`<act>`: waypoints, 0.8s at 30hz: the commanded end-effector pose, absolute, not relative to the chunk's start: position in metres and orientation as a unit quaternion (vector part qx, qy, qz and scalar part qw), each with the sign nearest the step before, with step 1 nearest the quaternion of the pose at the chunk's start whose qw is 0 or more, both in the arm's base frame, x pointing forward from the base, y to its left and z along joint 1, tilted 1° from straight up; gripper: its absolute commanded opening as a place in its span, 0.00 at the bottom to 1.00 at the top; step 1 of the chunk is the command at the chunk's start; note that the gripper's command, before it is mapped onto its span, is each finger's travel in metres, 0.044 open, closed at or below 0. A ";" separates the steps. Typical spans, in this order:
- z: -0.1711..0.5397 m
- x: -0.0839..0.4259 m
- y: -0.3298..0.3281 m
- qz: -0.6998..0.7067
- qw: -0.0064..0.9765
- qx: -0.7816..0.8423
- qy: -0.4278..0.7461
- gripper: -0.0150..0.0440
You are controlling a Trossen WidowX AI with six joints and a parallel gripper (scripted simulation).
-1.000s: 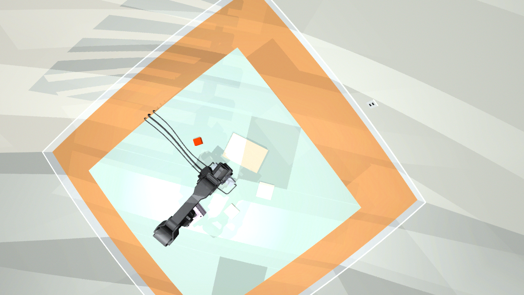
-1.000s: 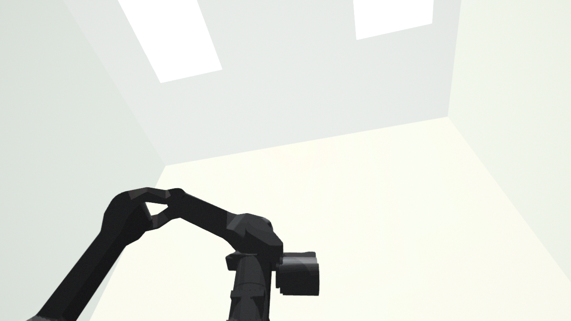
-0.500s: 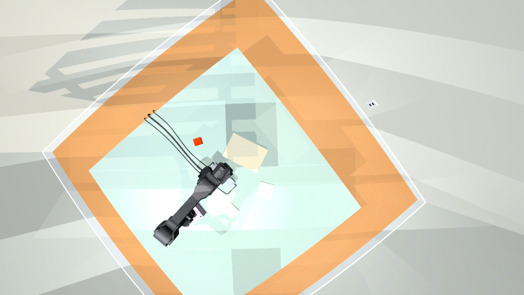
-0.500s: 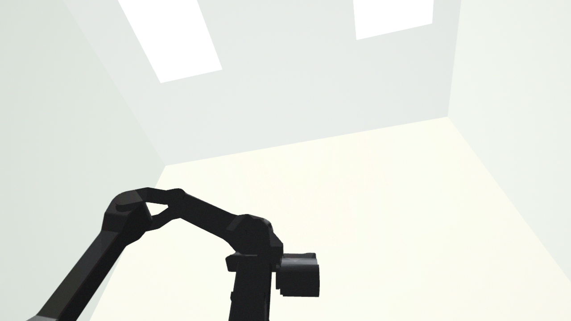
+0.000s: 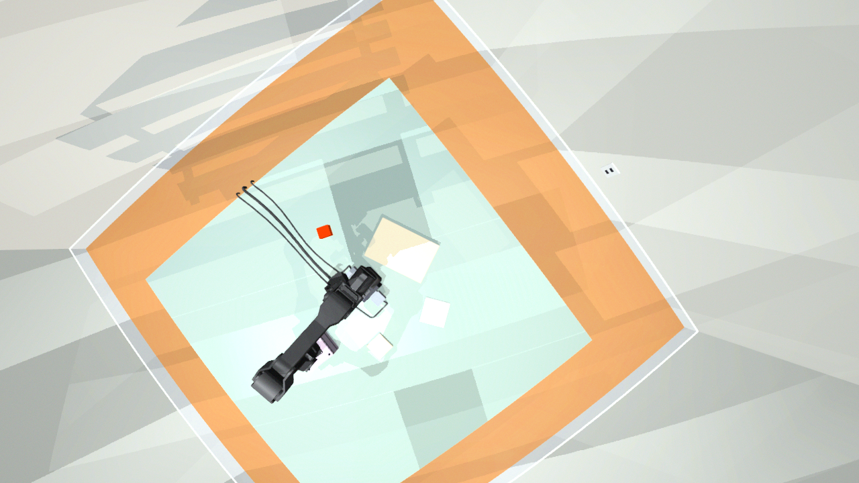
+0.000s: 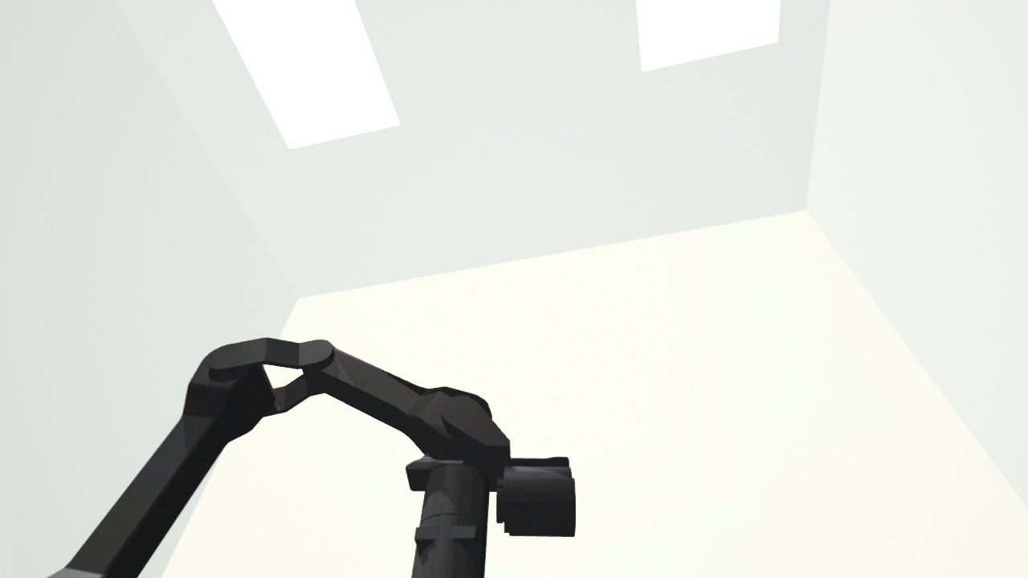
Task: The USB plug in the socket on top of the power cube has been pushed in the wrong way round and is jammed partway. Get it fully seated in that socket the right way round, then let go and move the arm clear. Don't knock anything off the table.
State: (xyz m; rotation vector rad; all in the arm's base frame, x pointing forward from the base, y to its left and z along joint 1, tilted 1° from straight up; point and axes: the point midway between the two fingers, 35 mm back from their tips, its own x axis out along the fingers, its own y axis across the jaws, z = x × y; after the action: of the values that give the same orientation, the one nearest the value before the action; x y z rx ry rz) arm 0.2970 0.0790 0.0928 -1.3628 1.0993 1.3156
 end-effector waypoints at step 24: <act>0.089 0.297 0.079 0.535 0.457 -0.554 0.445 0.25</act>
State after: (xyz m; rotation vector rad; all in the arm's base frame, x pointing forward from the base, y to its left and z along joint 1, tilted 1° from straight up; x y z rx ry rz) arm 0.2971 0.0790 0.0899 -1.3629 1.0992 1.3156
